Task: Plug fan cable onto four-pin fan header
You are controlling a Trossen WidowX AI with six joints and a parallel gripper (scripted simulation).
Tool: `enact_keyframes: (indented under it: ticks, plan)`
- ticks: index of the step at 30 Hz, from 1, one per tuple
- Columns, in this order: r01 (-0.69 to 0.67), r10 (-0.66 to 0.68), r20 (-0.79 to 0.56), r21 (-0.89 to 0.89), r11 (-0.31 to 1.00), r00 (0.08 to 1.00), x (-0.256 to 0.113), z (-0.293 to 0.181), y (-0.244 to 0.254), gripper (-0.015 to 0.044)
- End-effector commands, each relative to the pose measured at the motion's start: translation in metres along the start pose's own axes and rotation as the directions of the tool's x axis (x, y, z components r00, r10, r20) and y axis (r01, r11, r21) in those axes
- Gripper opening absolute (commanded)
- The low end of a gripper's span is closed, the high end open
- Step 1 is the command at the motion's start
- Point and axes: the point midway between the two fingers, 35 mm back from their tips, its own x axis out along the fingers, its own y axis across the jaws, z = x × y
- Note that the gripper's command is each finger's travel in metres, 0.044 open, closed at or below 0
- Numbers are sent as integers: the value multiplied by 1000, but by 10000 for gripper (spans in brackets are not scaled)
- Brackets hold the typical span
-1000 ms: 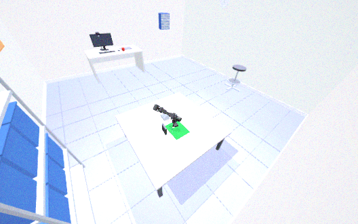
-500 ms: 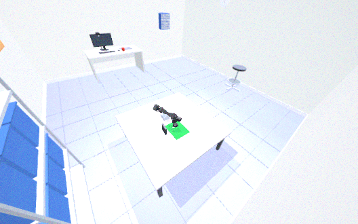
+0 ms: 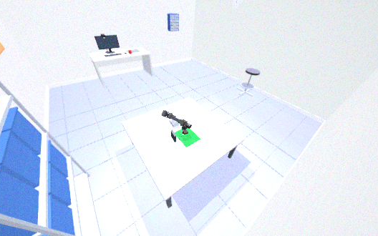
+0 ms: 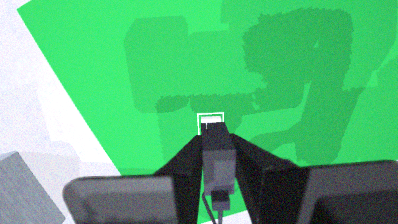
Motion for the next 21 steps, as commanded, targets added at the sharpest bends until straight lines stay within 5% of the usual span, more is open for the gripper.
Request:
enact_keyframes:
  ticks: [1,17,21]
  plan:
    - [0,0,-7,-4,1000,1000,4,-1,0,0]
    - [0,0,-7,-4,1000,1000,11,-1,0,0]
    - [2,-2,0,-2,1000,1000,7,0,0,105]
